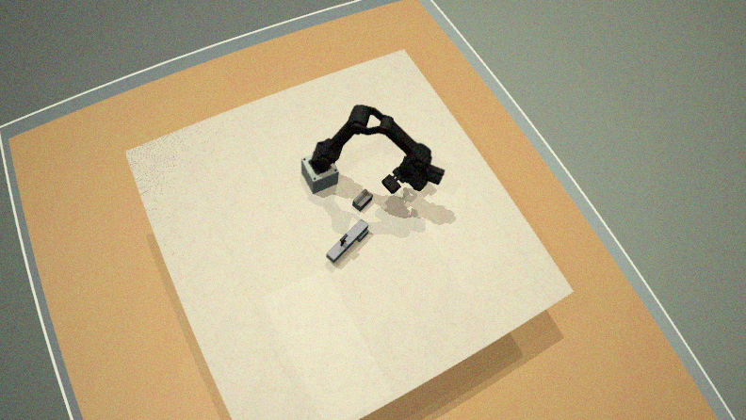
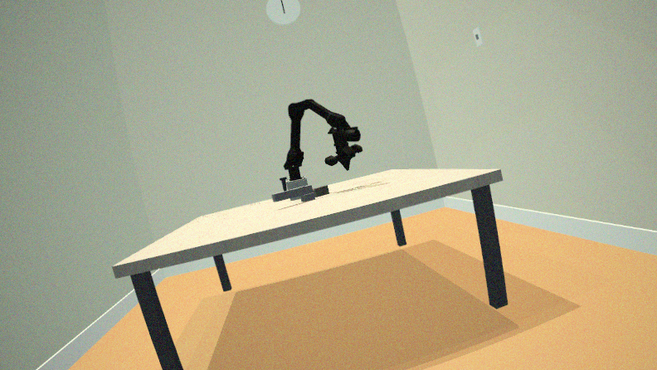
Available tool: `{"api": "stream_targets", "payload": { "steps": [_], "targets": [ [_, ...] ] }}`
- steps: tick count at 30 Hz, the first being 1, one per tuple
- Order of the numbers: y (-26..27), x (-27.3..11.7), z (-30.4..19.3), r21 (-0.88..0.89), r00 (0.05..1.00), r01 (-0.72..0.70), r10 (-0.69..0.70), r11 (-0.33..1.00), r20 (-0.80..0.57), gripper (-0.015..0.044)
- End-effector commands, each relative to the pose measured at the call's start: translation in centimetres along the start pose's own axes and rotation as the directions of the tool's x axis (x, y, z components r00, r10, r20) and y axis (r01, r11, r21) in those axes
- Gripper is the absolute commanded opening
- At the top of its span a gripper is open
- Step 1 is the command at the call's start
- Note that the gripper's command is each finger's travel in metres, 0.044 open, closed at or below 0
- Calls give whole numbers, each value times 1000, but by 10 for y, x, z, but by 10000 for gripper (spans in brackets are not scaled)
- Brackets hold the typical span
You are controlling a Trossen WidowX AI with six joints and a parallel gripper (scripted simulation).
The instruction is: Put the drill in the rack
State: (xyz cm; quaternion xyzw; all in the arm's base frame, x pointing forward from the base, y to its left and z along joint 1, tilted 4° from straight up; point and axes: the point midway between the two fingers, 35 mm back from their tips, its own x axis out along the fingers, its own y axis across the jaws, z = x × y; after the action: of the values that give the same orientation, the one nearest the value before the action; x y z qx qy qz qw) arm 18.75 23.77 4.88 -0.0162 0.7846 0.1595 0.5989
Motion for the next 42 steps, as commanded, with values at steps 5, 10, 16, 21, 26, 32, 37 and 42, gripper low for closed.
{"api": "stream_targets", "payload": {
  "steps": [5, 10, 16, 21, 26, 32, 37, 42],
  "targets": [
    [-113, -60, 49, -31, 982, 27, -21, 999, 186, 0],
    [-189, -93, 51, -28, 959, 87, -76, 996, 274, 0],
    [-279, -123, 24, -9, 930, 186, -173, 983, 325, 0],
    [-321, -134, 1, 3, 917, 238, -226, 971, 327, 0],
    [-317, -131, 5, 16, 920, 223, -216, 975, 326, 0],
    [-322, -125, 4, 4, 918, 237, -225, 971, 327, 0],
    [-327, -121, 3, 3, 918, 238, -226, 971, 327, 0],
    [-326, -120, 4, 3, 918, 238, -226, 971, 327, 0]
  ]
}}
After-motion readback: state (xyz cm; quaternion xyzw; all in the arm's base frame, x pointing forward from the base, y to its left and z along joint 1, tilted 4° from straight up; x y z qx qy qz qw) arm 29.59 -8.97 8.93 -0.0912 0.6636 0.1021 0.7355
